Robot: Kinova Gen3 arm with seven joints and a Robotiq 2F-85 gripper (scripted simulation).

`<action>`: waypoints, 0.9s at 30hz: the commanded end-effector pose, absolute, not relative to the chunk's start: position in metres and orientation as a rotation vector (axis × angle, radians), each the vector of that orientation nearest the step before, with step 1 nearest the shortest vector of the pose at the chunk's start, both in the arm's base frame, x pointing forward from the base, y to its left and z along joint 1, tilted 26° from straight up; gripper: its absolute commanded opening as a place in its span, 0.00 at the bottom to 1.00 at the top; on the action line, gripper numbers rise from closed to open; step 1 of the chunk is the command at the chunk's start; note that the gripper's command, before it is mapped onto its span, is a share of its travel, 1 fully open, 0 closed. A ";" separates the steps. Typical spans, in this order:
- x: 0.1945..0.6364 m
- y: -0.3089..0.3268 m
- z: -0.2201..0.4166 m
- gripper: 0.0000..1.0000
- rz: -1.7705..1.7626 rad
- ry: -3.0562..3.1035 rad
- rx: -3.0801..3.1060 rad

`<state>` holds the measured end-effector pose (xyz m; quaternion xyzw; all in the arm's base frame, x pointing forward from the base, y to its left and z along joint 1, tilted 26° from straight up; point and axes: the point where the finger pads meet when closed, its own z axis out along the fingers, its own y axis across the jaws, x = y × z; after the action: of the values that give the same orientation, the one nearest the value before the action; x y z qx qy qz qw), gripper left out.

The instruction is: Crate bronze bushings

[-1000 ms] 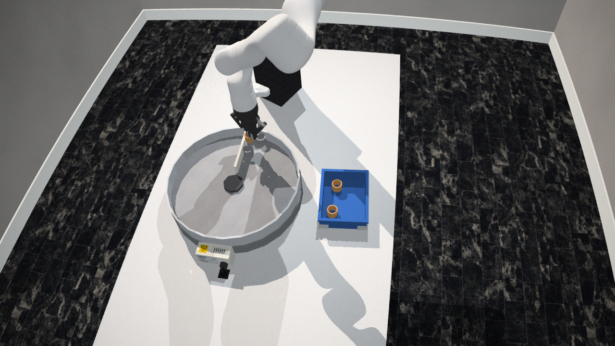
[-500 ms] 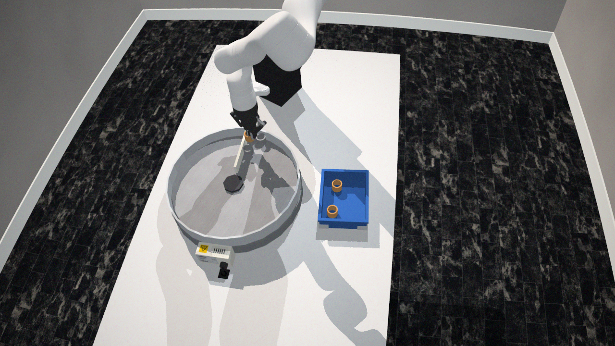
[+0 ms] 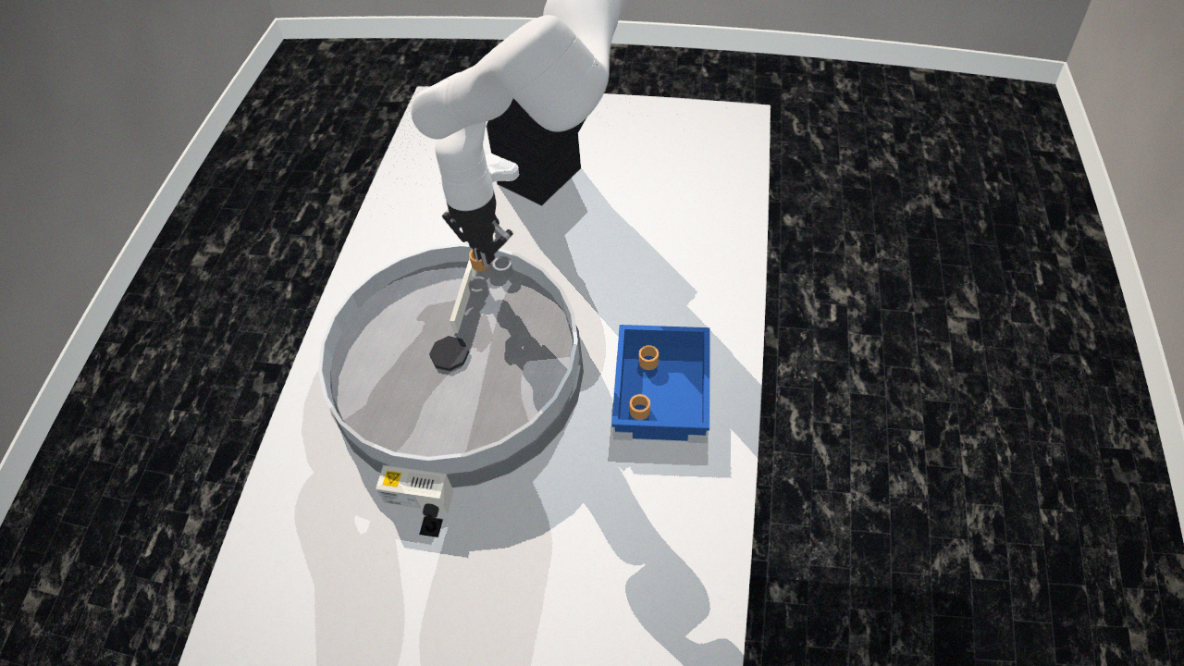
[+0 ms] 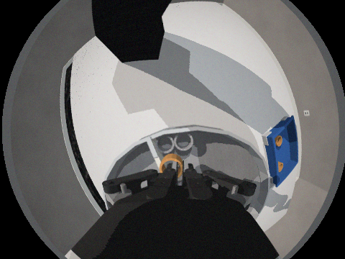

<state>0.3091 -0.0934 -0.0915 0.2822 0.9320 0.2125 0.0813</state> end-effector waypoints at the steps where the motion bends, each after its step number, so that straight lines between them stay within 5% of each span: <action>1: 0.308 -0.098 -0.084 0.00 0.631 2.779 0.845; 27: 0.302 -0.106 -0.062 0.00 0.631 2.778 0.845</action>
<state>0.3008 -0.1052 -0.0634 0.2834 0.9316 0.2118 0.0831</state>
